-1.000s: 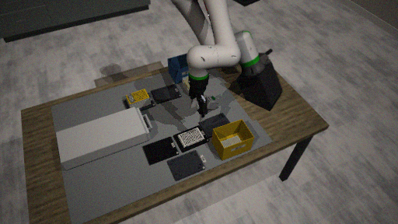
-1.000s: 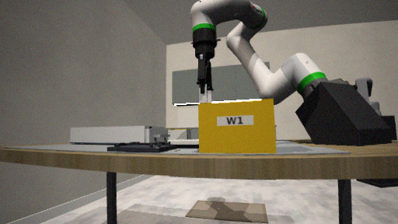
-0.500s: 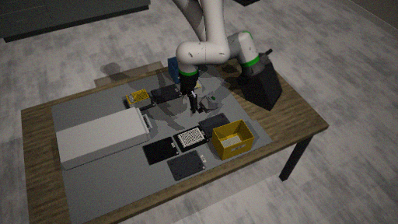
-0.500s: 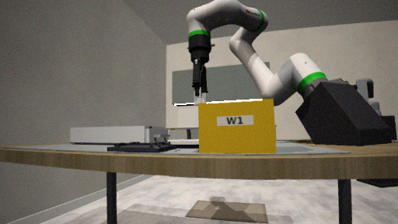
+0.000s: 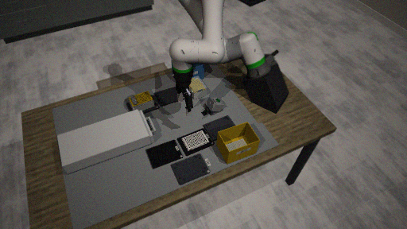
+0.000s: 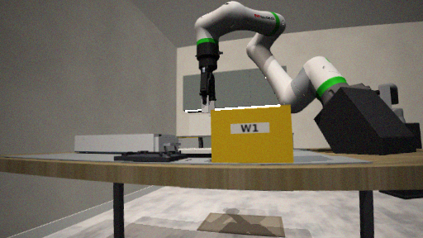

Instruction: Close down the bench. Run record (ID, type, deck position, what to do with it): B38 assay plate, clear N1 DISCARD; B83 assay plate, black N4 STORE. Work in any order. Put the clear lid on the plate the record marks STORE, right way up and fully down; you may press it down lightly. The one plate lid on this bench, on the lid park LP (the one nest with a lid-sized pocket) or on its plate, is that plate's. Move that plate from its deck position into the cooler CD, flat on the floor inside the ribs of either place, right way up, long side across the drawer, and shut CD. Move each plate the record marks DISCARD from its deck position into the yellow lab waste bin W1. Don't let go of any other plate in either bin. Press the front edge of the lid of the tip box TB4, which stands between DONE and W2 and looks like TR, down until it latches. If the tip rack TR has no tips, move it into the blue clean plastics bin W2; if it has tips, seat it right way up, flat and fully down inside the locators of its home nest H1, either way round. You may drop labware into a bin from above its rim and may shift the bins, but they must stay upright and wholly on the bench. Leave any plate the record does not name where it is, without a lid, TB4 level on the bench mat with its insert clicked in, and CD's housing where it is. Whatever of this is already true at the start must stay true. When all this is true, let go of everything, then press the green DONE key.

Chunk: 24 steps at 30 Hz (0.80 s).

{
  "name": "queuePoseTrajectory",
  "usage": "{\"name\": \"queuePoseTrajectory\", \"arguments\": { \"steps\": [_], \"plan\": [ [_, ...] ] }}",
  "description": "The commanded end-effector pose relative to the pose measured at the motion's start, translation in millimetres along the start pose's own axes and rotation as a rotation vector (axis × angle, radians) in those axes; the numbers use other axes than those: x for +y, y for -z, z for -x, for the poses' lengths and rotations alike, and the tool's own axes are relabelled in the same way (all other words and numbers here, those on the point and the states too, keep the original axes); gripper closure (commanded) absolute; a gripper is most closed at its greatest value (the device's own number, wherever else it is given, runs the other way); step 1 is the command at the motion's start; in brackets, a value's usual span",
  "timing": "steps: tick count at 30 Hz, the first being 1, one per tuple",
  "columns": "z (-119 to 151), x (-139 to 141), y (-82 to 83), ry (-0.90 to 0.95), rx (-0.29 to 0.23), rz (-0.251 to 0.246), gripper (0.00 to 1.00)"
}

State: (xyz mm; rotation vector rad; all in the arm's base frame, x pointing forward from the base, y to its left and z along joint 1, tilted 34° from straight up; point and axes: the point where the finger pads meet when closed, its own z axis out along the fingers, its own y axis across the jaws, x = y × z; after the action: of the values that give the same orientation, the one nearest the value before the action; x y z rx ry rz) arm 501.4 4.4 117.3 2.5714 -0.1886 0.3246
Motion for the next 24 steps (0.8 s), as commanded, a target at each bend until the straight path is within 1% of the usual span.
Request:
{"name": "queuePoseTrajectory", "arguments": {
  "steps": [1, 4, 19, 21, 24],
  "plan": [
    [-7, 10, 0.6, 0.0, 0.0, -0.001, 0.34],
    [-9, 13, 0.7, 0.0, 0.0, -0.001, 0.34],
    [-43, 63, 2.8, 0.0, 0.0, -0.001, 0.34],
    [-43, 63, 2.8, 0.0, 0.0, -0.001, 0.34],
    [-49, 73, 3.3, 0.0, 0.0, -0.001, 0.34]
  ]
}}
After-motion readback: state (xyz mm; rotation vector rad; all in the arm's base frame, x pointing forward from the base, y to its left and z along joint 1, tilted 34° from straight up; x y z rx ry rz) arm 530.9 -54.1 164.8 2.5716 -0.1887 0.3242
